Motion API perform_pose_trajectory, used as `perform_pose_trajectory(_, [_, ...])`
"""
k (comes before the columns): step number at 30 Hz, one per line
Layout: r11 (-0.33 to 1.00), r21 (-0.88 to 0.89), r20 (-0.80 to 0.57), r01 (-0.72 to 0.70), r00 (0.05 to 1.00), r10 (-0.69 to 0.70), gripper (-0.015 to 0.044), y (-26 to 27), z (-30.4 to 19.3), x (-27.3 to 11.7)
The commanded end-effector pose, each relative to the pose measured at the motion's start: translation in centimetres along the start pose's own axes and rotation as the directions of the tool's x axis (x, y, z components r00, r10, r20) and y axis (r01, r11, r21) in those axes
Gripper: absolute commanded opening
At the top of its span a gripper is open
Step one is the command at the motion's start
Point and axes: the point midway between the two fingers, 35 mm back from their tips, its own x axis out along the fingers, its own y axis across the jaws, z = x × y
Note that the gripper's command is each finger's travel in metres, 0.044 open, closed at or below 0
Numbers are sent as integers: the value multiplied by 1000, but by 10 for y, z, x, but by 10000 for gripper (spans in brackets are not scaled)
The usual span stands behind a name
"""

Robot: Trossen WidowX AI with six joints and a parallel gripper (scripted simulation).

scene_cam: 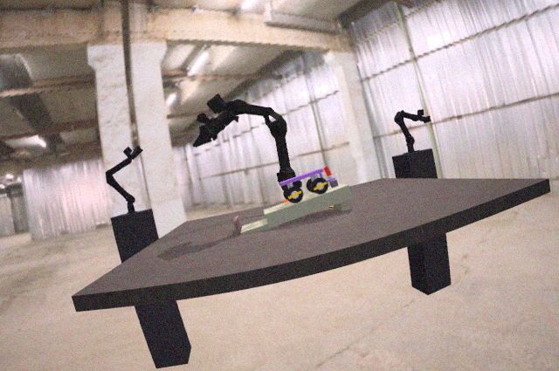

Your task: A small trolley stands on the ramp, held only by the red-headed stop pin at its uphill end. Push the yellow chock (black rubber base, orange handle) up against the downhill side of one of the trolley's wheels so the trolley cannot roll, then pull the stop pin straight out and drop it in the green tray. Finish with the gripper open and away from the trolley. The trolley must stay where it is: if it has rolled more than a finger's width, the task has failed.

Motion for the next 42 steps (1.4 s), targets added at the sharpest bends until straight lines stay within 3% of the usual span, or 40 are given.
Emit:
perform_pose_trajectory(1, [976,-167,-64,-139,989,130,190,40,-30,-22])
perform_pose_trajectory(12, [764,-484,-239,-428,904,355,190,106,-106,-83])
perform_pose_trajectory(24, [323,-698,-451,-639,743,495,190,143,-195,-162])
perform_pose_trajectory(33, [-85,-736,-607,-671,599,523,190,146,-261,-225])
perform_pose_trajectory(42, [-479,-671,-739,-566,467,485,190,127,-322,-283])
